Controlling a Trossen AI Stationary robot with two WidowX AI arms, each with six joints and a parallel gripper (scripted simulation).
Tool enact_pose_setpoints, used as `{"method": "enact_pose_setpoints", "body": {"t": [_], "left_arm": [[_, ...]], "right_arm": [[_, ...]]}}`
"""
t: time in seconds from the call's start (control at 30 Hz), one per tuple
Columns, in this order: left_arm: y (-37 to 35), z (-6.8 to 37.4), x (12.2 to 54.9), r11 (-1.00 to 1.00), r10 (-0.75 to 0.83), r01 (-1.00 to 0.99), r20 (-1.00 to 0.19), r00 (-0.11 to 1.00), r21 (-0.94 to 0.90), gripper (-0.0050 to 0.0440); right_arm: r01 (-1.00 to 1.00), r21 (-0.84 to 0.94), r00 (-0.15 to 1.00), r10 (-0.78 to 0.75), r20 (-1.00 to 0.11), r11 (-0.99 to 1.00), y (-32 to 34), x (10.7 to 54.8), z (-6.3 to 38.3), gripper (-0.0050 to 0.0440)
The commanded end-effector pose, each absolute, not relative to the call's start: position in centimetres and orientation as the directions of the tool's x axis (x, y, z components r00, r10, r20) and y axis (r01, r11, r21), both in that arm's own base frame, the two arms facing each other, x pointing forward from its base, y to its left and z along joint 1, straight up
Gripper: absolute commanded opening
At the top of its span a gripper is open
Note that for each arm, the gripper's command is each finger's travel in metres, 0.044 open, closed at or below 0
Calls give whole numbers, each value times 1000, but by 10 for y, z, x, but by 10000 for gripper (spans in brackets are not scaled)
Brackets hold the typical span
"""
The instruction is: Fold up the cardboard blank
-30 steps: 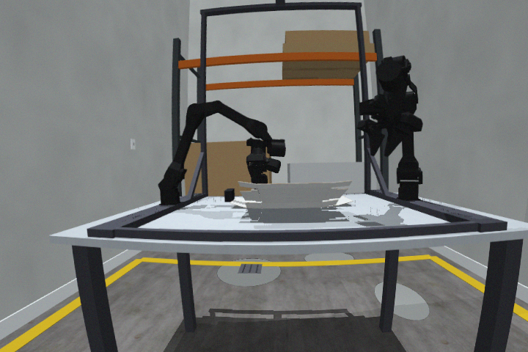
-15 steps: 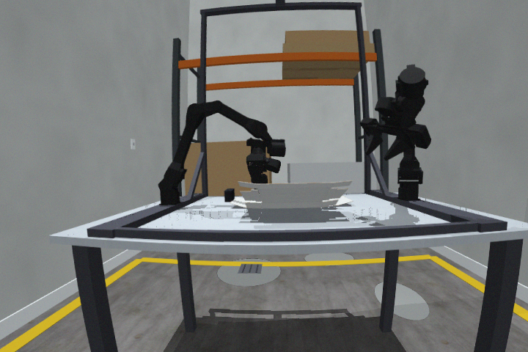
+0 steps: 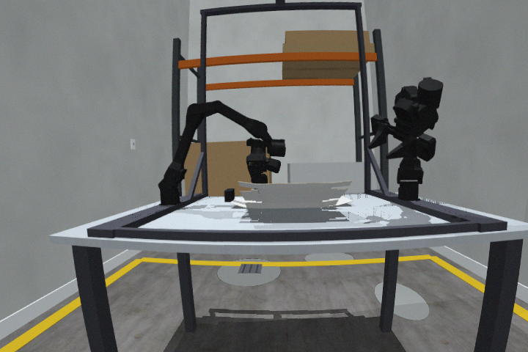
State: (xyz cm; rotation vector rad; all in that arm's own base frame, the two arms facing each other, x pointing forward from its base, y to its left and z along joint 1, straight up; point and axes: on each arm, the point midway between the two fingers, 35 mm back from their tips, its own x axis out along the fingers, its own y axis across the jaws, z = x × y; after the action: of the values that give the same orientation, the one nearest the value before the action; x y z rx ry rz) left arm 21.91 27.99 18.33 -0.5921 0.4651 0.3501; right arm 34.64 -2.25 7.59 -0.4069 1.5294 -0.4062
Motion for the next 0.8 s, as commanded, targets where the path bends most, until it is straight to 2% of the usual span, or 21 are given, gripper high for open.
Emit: {"method": "enact_pose_setpoints", "body": {"t": [0.0, 0.77], "left_arm": [[275, 191, 213, 773, 205, -407, -414, 887, -487, 276], [231, 190, 180, 776, 138, -183, -120, 983, -604, 276]], "right_arm": [[19, -488, 25, -489, -872, 872, -21, 349, 84, 338], [19, -488, 25, -489, -872, 872, -21, 349, 84, 338]]}}
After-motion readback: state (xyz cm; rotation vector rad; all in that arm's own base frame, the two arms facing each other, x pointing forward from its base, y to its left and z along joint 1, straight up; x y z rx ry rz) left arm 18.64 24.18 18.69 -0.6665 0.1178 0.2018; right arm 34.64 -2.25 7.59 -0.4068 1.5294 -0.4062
